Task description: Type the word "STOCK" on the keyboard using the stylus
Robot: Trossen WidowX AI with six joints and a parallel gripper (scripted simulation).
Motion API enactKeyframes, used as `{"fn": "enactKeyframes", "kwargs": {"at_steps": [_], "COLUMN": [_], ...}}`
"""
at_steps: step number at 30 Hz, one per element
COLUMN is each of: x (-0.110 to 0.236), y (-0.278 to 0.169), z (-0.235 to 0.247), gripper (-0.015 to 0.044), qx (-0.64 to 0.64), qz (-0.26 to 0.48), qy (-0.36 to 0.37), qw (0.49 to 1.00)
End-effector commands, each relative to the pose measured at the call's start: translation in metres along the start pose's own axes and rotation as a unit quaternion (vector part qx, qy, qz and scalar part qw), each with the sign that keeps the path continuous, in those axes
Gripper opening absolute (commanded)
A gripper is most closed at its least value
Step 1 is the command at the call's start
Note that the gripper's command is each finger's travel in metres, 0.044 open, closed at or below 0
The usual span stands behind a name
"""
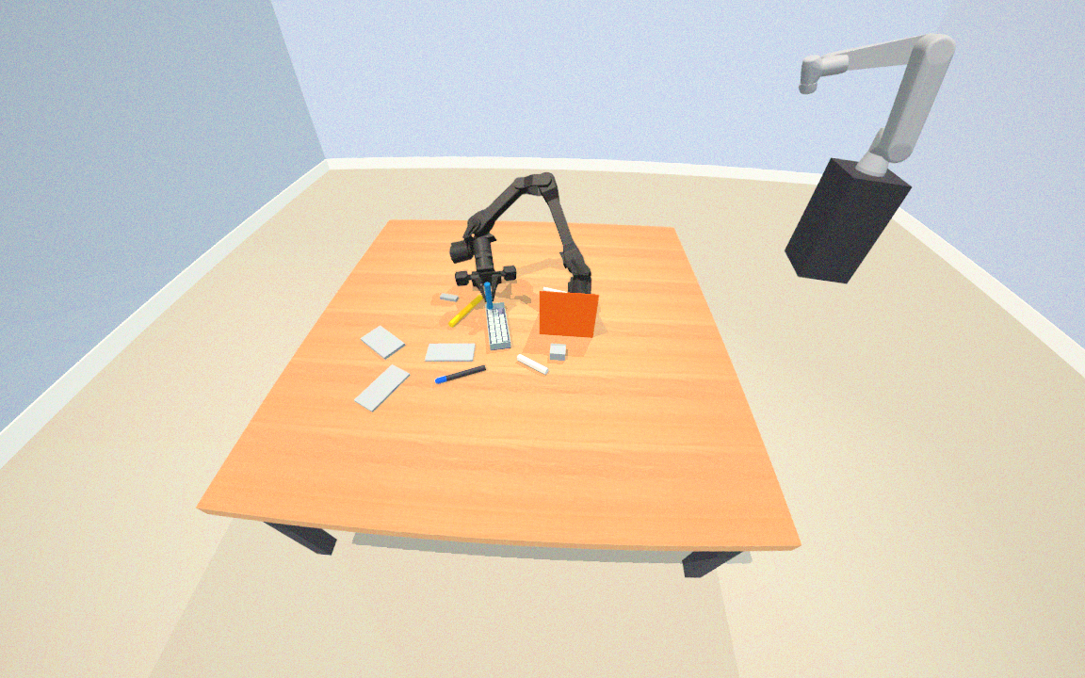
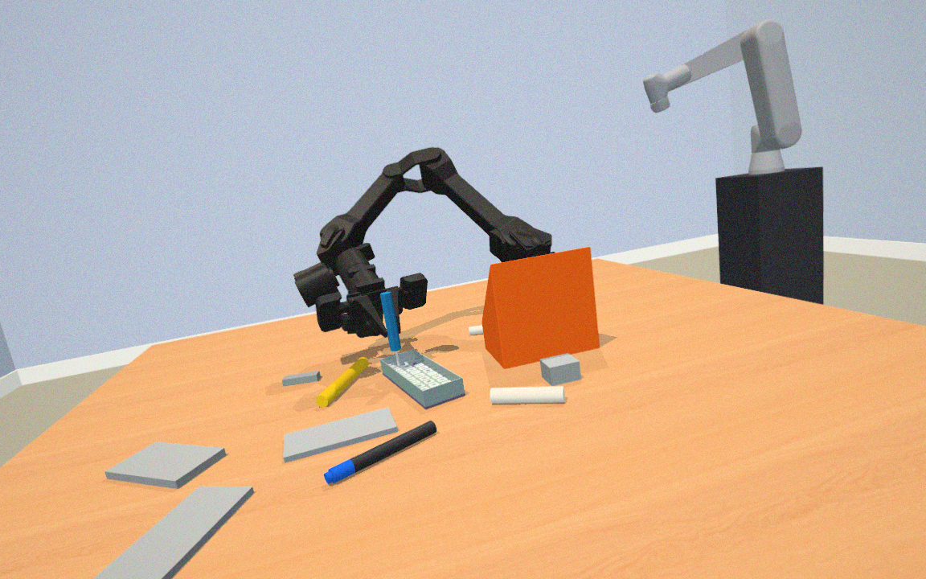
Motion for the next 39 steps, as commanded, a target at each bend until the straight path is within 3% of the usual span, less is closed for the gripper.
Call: {"fn": "enactKeyframes", "kwargs": {"at_steps": [1,10,13,16,27,39], "x": [0.012,0.012,0.012,0.01,-0.011,-0.021], "y": [-0.018,-0.02,-0.02,-0.022,-0.039,-0.022], "z": [0.0,0.0,0.0,-0.002,-0.017,-0.018], "gripper": [0.0081,0.0084,0.0064,0.0,0.0,0.0], "qx": [0.001,0.003,0.003,0.003,0.001,0.001], "qz": [0.002,0.0,0.0,0.001,0.003,0.003], "qy": [0.004,0.002,0.002,0.002,0.003,0.003], "qw": [1.0,1.0,1.0,1.0,1.0,1.0]}}
Point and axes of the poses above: the point midway between the two fingers, 35 mm back from their tips, its own x axis back along the fingers, its own z axis across the jaws, y = z × x, the point moved 7 cm from there along x, back along the fingers
